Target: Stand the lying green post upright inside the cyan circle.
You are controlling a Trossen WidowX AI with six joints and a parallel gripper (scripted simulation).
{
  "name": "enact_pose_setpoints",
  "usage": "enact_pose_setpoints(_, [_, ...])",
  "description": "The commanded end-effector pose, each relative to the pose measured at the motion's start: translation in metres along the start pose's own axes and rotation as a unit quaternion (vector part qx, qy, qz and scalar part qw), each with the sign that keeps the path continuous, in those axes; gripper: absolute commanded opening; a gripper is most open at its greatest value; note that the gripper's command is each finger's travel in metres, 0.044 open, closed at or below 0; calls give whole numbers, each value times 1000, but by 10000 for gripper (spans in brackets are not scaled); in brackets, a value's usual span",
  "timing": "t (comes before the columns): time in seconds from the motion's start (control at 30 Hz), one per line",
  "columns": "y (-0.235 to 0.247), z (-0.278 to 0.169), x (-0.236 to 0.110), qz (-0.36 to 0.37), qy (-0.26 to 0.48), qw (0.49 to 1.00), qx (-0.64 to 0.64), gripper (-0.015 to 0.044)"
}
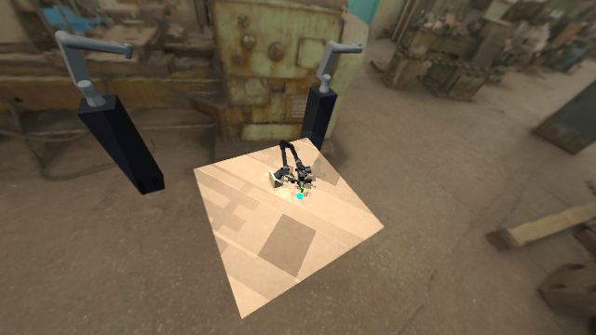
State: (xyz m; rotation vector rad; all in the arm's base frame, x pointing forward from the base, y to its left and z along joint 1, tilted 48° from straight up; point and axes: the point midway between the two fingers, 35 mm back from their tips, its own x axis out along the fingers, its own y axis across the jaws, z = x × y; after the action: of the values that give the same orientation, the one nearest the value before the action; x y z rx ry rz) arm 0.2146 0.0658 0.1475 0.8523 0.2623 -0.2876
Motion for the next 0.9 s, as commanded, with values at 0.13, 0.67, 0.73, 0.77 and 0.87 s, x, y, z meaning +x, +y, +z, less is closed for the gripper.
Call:
enact_pose_setpoints(0.13, [-2, -19, 2, -2, -2, 1000, -1, 23])
enact_pose_setpoints(0.67, [-6, -53, 0, 8, -7, 1000, -4, 23])
enact_pose_setpoints(0.73, [-6, -55, 1, 8, -7, 1000, -4, 23])
enact_pose_setpoints(0.77, [-6, -57, 1, 8, -7, 1000, -4, 23])
enact_pose_setpoints(0.87, [-6, -63, 3, 8, -6, 1000, -4, 23])
